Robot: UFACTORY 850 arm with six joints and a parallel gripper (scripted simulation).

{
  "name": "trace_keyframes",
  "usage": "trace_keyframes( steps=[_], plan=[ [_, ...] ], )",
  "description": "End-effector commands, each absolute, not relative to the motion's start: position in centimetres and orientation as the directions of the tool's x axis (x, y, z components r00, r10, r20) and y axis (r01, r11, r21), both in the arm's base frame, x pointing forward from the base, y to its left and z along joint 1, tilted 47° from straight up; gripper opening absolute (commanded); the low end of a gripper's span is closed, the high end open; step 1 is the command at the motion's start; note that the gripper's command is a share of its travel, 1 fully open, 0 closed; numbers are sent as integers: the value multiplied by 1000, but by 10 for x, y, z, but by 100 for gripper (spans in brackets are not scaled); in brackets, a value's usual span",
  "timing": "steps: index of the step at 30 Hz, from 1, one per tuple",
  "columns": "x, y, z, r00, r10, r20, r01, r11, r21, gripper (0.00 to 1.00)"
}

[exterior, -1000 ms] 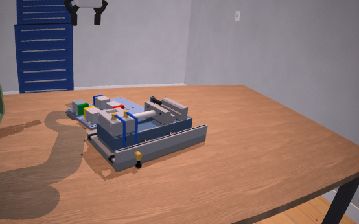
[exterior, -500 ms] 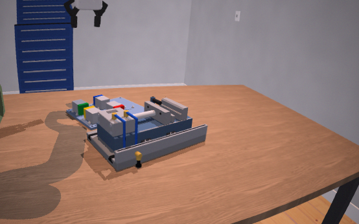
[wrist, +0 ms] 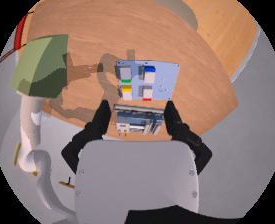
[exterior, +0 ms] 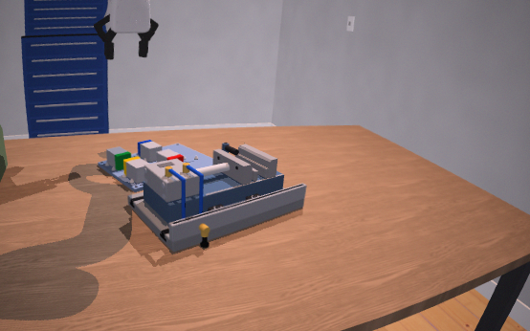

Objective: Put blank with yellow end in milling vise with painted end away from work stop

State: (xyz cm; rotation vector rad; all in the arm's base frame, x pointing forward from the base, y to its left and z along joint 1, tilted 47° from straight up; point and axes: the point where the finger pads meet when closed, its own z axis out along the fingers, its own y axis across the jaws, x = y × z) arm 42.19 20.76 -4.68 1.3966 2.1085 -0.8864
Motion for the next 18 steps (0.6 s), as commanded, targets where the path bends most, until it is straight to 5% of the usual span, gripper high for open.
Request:
trace_keyframes(
  steps=[1,18],
  plan=[
    [423,193,-60,-380,630,-677,924,278,-260,100],
    [424,164,-86,-381,630,-677,924,278,-261,100]
  ],
)
